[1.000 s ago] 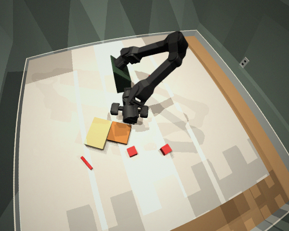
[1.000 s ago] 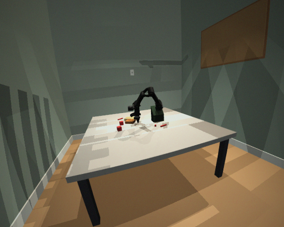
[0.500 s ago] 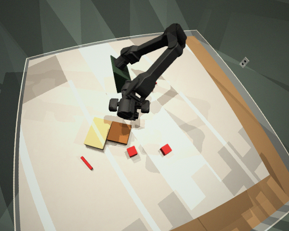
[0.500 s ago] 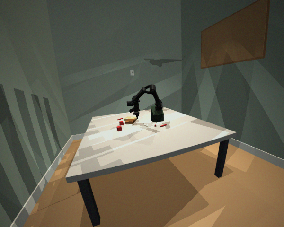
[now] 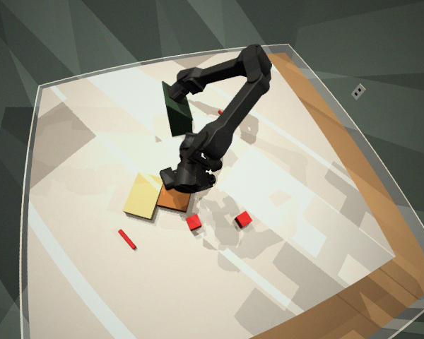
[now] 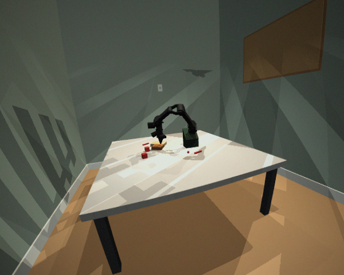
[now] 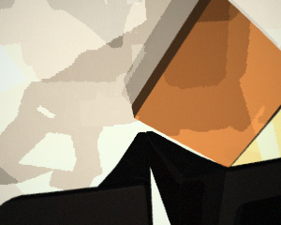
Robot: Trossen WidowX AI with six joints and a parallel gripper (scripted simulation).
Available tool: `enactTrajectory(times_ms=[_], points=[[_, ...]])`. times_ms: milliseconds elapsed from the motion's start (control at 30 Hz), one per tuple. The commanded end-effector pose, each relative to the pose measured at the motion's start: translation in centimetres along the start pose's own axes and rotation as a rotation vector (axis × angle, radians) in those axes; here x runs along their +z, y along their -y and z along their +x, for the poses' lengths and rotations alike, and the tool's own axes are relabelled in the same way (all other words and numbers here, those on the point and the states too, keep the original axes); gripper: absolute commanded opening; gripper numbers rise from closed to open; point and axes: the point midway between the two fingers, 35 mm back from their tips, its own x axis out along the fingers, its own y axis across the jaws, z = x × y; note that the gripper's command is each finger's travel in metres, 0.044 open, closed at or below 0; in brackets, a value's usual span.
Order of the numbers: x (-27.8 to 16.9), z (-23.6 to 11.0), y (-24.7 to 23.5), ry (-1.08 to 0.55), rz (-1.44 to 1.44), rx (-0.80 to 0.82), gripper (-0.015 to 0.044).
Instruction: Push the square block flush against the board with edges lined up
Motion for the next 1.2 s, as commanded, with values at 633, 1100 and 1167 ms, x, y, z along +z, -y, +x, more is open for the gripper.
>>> enactTrajectory(times_ms=[633, 1100, 1167], points=[[7.5, 0.1, 2.2, 0.009, -0.785, 0.001, 0.0], [8.8, 4.4, 2.6, 0.012, -0.929, 0.002, 0.0], [8.8, 5.7, 2.5, 0.013, -0.929, 0.003, 0.0]])
